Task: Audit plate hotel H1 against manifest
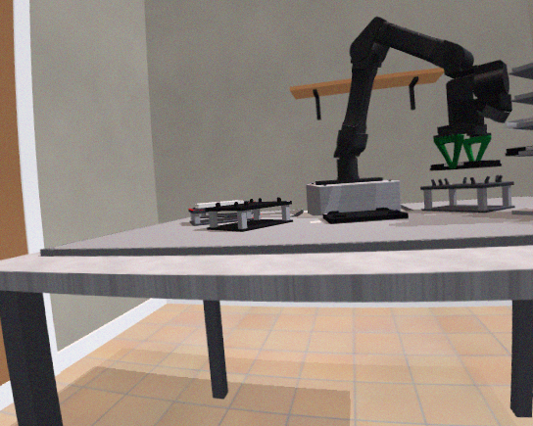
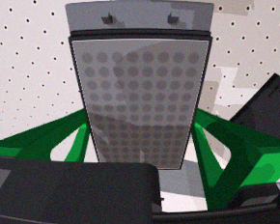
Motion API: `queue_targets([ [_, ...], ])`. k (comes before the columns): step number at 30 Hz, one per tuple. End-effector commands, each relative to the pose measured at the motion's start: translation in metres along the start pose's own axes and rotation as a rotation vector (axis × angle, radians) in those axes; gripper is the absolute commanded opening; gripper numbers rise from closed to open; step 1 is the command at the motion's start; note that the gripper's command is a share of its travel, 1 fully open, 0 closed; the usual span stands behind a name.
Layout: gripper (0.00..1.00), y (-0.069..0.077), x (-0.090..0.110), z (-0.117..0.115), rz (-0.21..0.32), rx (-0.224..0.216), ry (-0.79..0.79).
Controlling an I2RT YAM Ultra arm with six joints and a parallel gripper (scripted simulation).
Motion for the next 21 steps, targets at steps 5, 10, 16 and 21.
queue_targets([
  [5,0.86,0.000,-0.003,0.001,-0.021,-0.007,0.001],
  [10,0.86,-0.004,-0.003,0.001,-0.021,-0.007,0.001],
  [16,0.86,-0.006,-0.003,0.001,-0.021,-0.007,0.001],
  [21,0.86,-0.010,-0.003,0.001,-0.021,-0.007,0.001],
])
Point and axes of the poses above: the point where the finger pads meet when closed, its own y axis back along the fingers, its own z axis across the jaws, x = y × z, the point moved 8 cm from there along y, back along the fingers, and after that the axes turned 2 degrees about -y, right-handed, at the moved point
